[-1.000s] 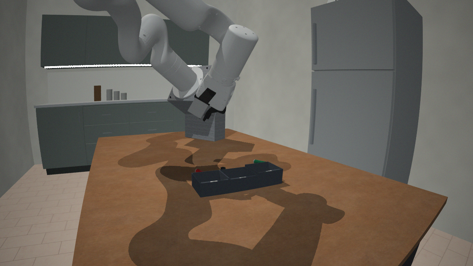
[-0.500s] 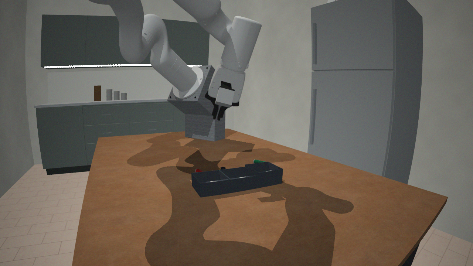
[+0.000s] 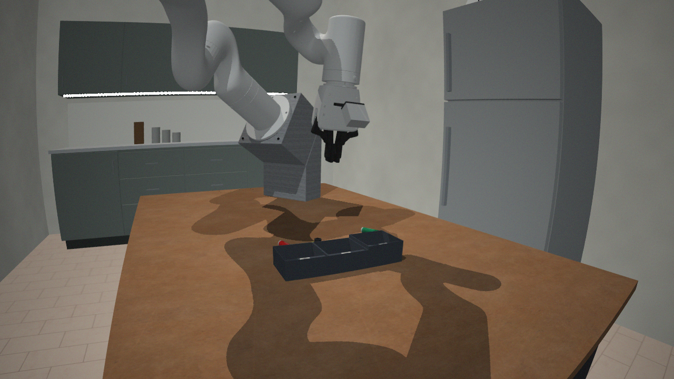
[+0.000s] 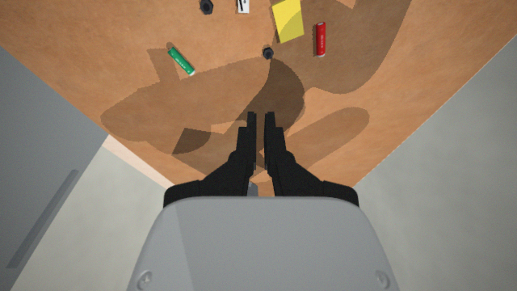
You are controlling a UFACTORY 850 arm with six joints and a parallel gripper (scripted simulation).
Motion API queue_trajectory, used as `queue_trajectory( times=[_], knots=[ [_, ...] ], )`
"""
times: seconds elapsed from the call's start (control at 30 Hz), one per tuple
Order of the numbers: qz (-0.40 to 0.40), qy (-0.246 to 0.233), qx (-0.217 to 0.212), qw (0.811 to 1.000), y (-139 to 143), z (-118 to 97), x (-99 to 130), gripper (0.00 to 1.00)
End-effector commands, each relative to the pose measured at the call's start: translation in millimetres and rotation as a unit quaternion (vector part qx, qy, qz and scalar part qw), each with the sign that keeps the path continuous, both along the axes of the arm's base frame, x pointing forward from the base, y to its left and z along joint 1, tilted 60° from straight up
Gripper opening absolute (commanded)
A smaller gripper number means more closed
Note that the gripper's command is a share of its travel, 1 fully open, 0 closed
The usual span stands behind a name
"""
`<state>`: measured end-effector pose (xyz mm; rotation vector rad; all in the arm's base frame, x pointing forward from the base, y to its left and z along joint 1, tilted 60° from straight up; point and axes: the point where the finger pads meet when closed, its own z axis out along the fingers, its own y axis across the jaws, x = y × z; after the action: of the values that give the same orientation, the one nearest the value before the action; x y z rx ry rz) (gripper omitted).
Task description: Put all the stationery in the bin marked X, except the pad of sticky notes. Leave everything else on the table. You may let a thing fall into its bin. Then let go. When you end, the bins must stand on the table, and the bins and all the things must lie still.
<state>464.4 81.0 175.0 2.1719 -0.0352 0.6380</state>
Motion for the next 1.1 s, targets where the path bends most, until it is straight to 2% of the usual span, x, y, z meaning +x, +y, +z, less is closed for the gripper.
queue_trajectory(
  times=[0.0, 0.37, 0.4, 0.47, 0.5, 0.97, 1.07],
  knots=[
    [0.065, 0.009, -0.012, 0.998, 15, -3, 4, 0.07],
    [0.065, 0.009, -0.012, 0.998, 15, -3, 4, 0.07],
    [0.052, -0.009, 0.0, 0.999, 9, 1, 9, 0.07],
    [0.052, -0.009, 0.0, 0.999, 9, 1, 9, 0.07],
    [0.039, -0.027, 0.012, 0.999, 3, 4, 14, 0.07],
    [0.039, -0.027, 0.012, 0.999, -77, 53, 84, 0.07],
    [0.039, -0.027, 0.012, 0.999, -82, 57, 89, 0.07]
  ],
)
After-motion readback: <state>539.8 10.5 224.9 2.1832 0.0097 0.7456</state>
